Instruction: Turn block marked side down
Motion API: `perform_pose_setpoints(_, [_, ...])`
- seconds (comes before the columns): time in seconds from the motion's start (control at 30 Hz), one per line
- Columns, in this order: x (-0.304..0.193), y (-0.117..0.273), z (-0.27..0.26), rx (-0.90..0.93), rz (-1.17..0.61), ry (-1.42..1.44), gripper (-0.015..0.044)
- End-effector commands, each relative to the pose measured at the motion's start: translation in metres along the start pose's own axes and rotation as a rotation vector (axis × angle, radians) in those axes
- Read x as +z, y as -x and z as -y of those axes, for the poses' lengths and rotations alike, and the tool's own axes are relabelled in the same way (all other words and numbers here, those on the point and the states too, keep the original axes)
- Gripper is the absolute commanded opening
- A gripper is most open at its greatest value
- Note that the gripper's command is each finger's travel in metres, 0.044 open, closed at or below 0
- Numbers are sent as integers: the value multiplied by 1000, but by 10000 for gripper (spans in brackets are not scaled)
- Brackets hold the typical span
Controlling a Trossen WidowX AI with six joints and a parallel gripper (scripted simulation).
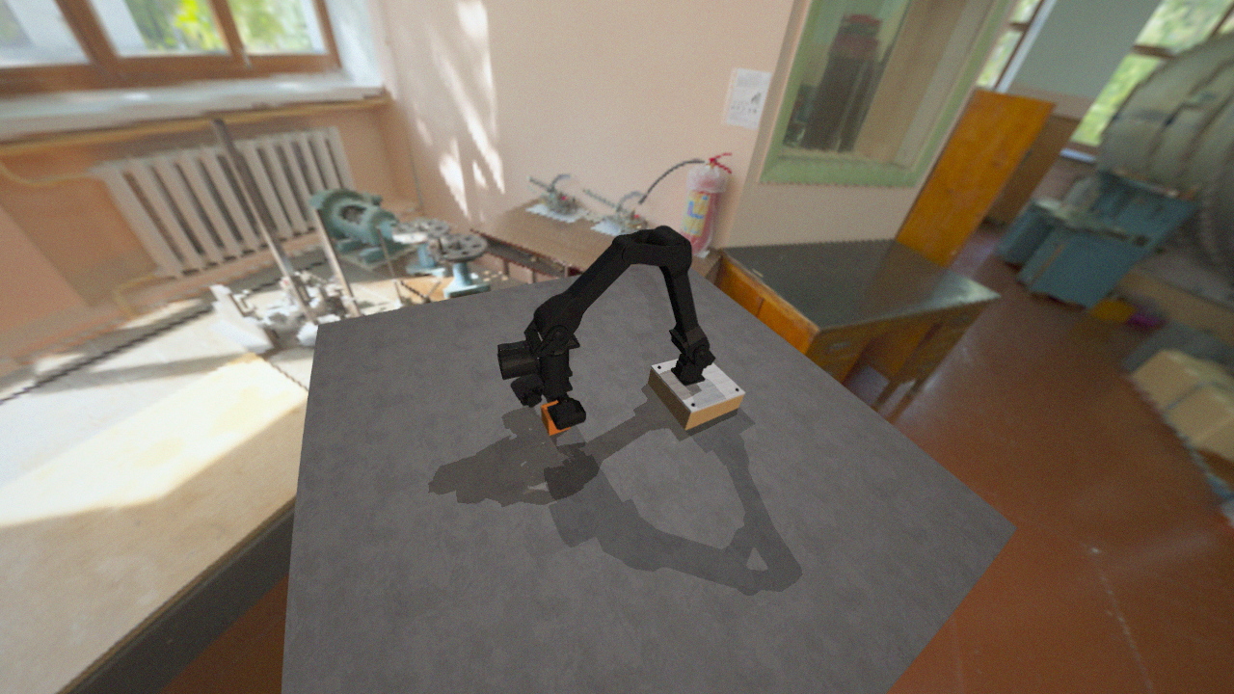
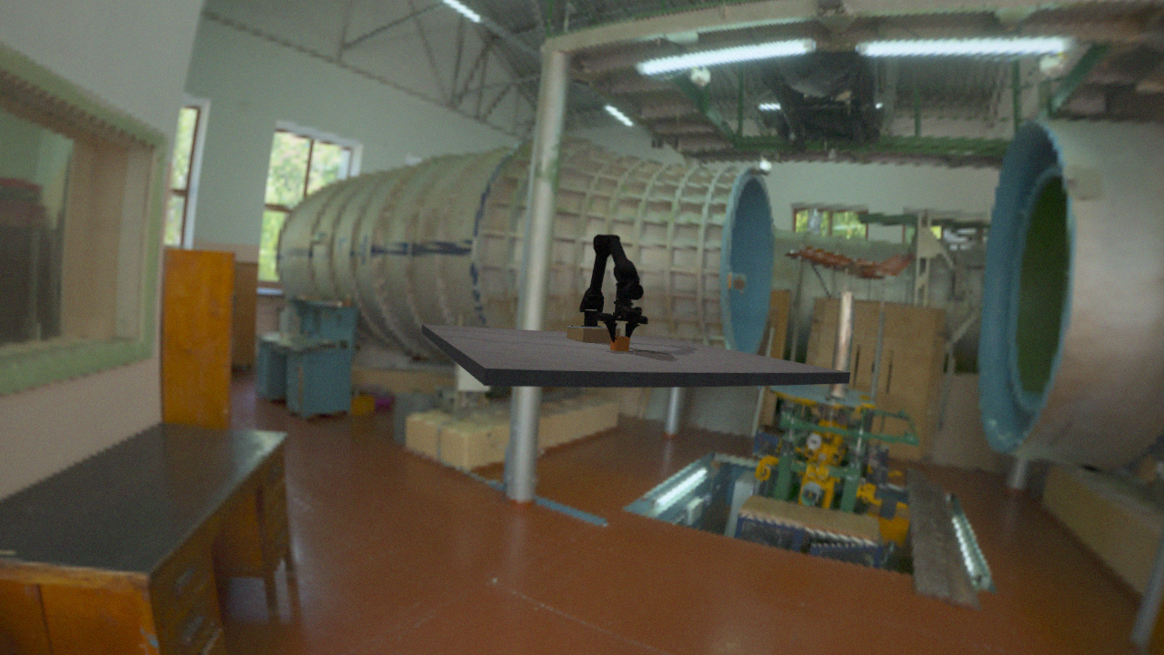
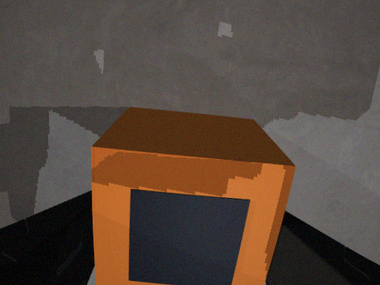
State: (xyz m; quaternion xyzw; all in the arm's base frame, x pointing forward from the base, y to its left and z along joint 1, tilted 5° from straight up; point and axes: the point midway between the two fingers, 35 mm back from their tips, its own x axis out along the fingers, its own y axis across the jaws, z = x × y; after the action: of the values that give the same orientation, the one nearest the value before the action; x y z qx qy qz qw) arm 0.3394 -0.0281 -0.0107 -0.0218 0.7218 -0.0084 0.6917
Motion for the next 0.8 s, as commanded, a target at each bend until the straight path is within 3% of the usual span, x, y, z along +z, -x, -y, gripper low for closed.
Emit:
perform_pose_setpoints(0.0, [0,0,0,3,1,2,157])
perform_pose_setpoints(0.27, [0,0,0,3,1,2,103])
perform_pose_setpoints(0.4, [1,19,0,3,1,2,0])
perform_pose_setpoints(0.77, [1,26,0,5,74,0,0])
